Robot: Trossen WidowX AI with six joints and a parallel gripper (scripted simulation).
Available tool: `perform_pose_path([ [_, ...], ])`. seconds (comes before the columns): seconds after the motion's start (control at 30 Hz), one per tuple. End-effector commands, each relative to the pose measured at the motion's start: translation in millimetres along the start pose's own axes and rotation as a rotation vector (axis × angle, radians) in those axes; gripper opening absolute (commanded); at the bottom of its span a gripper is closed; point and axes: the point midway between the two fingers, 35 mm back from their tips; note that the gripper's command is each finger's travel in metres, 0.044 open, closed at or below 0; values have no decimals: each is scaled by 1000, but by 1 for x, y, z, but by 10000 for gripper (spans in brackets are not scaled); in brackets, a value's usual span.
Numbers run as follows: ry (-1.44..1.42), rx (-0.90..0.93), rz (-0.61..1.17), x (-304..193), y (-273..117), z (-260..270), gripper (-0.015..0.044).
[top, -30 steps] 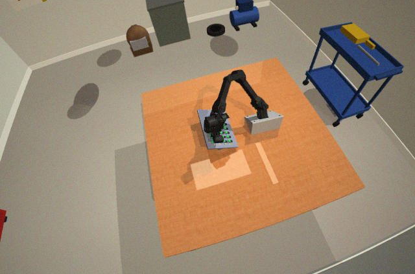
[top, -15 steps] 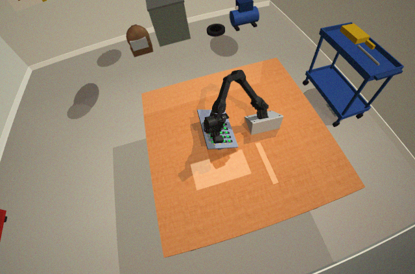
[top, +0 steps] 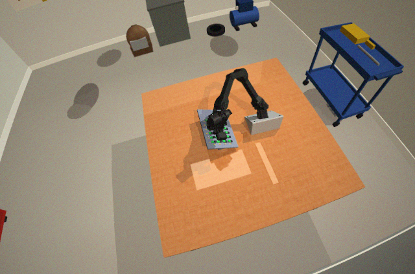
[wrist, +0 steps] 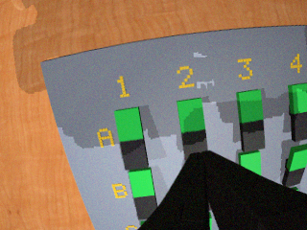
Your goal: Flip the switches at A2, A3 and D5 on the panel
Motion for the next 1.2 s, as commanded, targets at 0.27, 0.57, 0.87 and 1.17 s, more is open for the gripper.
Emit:
perform_pose_path([
  [0.27, 11, -4, -24, -25, -24, -30, 0],
  [0.57, 11, -13, -50, -25, 11, -31, 0],
  [0.87, 11, -14, -50, -25, 21, -31, 0],
  [1.17, 11, -14, -51, -24, 31, -31, 0],
])
Point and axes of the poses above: the point midway between the two fingers, 35 mm back from their tips, its own y axis out along the fingers, its own z axis across the jaws, x = y × z, and after that the axes turned 15 degrees about -y, right-handed
